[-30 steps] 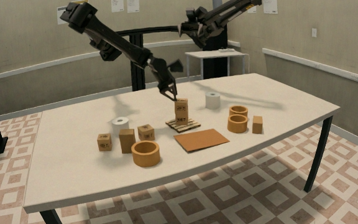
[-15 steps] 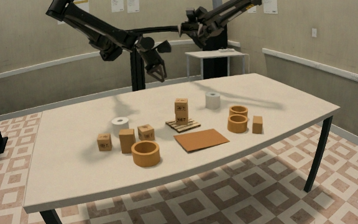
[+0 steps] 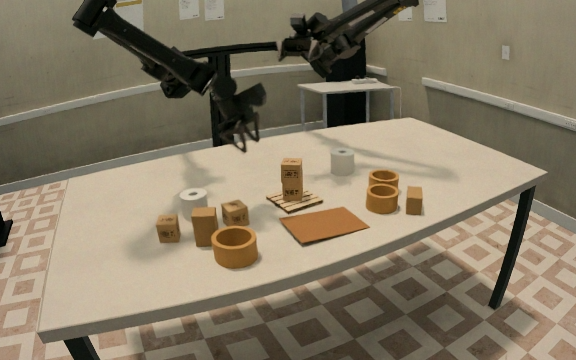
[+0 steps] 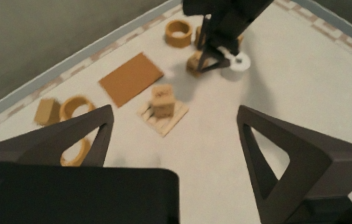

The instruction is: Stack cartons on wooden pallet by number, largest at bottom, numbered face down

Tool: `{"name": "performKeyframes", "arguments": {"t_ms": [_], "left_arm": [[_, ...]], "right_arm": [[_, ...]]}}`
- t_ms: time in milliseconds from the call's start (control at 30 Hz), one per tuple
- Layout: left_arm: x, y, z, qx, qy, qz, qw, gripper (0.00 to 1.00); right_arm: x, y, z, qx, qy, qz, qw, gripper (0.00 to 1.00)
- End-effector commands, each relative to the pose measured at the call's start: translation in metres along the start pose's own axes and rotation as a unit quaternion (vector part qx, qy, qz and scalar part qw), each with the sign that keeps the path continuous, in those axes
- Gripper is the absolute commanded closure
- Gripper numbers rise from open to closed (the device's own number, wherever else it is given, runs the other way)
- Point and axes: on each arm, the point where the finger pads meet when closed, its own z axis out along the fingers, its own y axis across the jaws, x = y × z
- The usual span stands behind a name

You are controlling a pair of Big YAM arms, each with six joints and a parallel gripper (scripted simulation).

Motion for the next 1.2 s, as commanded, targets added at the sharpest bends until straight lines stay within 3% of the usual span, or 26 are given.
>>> {"name": "performKeyframes", "arguments": {"t_ms": [0, 167, 233, 267, 567, 700, 900, 1167], "left_arm": [[-0.015, -0.017, 0.045, -0.001, -0.001, 0.017, 1.000, 0.00], [-0.024, -0.053, 0.110, 0.030, -0.023, 0.033, 0.999, 0.00], [-0.024, -0.053, 0.110, 0.030, -0.023, 0.033, 0.999, 0.00], [-0.024, -0.059, 0.121, 0.034, -0.027, 0.037, 0.998, 0.00], [0.001, -0.125, 0.237, 0.086, -0.082, 0.056, 0.991, 0.00], [0.017, -0.144, 0.267, 0.101, -0.102, 0.058, 0.988, 0.00], [0.025, -0.154, 0.281, 0.109, -0.113, 0.057, 0.986, 0.00], [0.035, -0.158, 0.281, 0.116, -0.109, 0.050, 0.986, 0.00]], "right_arm": [[0.010, -0.046, 0.013, 0.029, 0.014, 0.120, 0.992, 0.21], [0.046, -0.105, 0.024, 0.075, 0.033, 0.244, 0.966, 0.21], [0.046, -0.105, 0.024, 0.075, 0.033, 0.244, 0.966, 0.21], [0.055, -0.110, 0.027, 0.080, 0.040, 0.265, 0.960, 0.21], [0.133, -0.213, 0.018, 0.179, 0.050, 0.437, 0.880, 0.21], [0.155, -0.236, 0.012, 0.204, 0.052, 0.466, 0.859, 0.21], [0.156, -0.232, 0.014, 0.199, 0.056, 0.459, 0.864, 0.21], [0.160, -0.233, 0.021, 0.204, 0.055, 0.464, 0.860, 0.21]]}}
